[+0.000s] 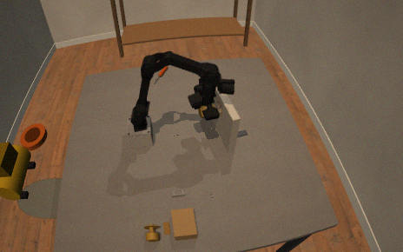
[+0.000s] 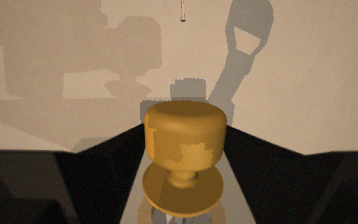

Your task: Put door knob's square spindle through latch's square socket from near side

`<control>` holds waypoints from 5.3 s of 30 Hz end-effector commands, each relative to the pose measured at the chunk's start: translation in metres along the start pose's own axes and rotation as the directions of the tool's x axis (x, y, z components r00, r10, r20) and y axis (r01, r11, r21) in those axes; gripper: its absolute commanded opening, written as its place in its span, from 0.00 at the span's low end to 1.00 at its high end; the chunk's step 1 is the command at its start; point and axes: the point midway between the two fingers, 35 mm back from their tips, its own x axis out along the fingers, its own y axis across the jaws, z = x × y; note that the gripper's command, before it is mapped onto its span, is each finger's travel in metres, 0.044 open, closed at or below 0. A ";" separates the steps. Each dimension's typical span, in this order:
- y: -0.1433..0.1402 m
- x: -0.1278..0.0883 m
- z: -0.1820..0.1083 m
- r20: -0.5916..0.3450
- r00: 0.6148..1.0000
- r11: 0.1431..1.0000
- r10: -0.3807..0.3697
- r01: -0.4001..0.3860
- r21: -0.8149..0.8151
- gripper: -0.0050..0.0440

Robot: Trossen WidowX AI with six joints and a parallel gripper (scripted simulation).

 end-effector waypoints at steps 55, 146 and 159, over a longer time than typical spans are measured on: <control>0.000 -0.003 -0.036 0.002 1.000 1.000 0.001 -0.001 0.000 0.30; -0.018 -0.097 0.071 -0.039 0.999 1.000 0.015 -0.015 0.005 1.00; -0.017 -0.090 0.072 -0.018 1.000 1.000 0.007 -0.007 0.004 1.00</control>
